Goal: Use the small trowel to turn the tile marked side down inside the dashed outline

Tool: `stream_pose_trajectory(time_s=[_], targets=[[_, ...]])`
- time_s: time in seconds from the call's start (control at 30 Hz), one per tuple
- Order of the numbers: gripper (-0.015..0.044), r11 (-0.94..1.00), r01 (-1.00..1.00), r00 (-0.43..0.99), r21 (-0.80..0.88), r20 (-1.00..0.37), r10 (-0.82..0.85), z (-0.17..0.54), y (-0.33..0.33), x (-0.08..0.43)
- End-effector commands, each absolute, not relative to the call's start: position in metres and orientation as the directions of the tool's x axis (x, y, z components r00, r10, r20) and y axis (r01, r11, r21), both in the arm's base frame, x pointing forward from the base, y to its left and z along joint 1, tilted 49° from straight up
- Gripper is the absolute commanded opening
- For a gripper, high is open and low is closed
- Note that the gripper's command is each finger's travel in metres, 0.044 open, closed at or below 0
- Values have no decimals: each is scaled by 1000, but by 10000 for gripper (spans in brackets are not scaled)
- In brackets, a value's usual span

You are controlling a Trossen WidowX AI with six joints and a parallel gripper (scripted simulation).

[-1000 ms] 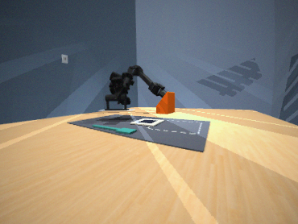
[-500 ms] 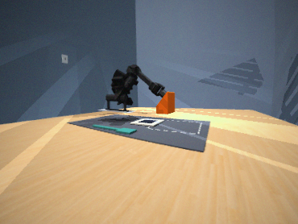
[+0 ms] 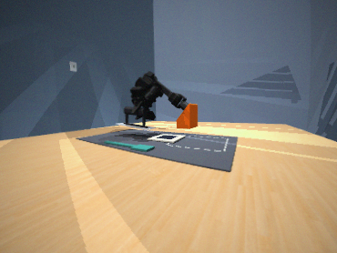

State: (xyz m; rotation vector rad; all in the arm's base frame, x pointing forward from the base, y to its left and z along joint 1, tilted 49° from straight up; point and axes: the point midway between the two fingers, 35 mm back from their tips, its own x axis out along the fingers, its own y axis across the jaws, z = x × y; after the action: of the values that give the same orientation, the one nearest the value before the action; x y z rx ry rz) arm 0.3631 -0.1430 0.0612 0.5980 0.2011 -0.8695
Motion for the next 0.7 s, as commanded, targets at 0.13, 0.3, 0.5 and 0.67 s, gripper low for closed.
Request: stream_pose_trajectory(time_s=[0.13,0.3,0.5,0.67], targets=[[0,496,764,641,413,-400,-655,53,-149,363],[0,496,763,642,413,-399,-655,48,-155,362],[0,497,763,642,413,-398,-655,41,-162,360],[0,498,762,643,413,-396,-655,36,-168,358]])
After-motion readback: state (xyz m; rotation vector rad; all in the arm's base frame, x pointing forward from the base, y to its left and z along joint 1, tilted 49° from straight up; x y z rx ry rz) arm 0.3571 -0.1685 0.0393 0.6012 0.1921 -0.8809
